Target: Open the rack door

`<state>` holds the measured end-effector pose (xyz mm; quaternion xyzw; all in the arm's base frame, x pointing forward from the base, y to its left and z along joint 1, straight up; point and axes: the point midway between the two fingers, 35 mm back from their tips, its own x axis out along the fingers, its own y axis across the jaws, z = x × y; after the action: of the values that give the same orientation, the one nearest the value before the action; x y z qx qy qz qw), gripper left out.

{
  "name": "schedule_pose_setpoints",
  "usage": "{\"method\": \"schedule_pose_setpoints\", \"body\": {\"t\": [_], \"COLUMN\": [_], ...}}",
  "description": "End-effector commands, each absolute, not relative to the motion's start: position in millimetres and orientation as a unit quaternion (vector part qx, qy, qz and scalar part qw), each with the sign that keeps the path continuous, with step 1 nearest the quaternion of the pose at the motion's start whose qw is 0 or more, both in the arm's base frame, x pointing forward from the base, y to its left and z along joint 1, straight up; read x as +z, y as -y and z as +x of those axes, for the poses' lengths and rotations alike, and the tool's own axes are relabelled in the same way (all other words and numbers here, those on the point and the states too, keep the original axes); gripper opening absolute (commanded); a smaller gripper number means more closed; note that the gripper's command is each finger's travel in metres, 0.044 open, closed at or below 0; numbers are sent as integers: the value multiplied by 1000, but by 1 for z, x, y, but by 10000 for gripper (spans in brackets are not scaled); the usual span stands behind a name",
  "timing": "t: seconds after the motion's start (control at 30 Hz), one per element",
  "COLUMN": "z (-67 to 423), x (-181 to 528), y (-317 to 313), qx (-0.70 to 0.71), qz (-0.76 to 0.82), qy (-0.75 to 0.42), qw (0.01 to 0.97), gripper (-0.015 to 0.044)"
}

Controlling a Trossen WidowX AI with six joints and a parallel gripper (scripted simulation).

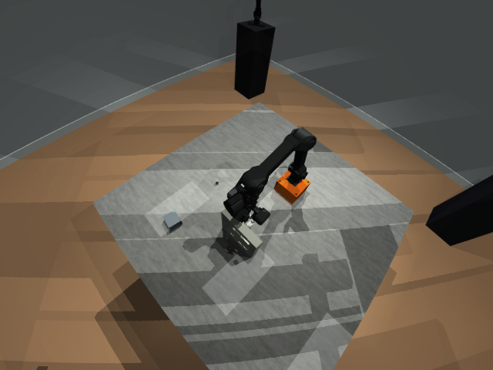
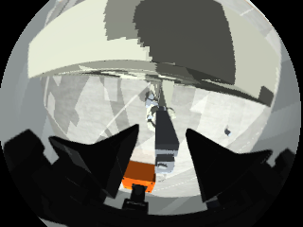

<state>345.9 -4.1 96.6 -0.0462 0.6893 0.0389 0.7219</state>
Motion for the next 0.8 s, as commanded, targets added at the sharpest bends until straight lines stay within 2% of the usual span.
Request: {"method": "schedule_pose_setpoints", "body": {"t": [0.0, 0.37, 0.77], "z": [345, 345, 345], "x": [95, 95, 95], "y": [4, 4, 4], "qx": [113, 292, 463], "qz": [-120, -308, -485], "qy": [-682, -627, -514], "qw": [712, 653, 534], "gripper": [288, 288, 288]}}
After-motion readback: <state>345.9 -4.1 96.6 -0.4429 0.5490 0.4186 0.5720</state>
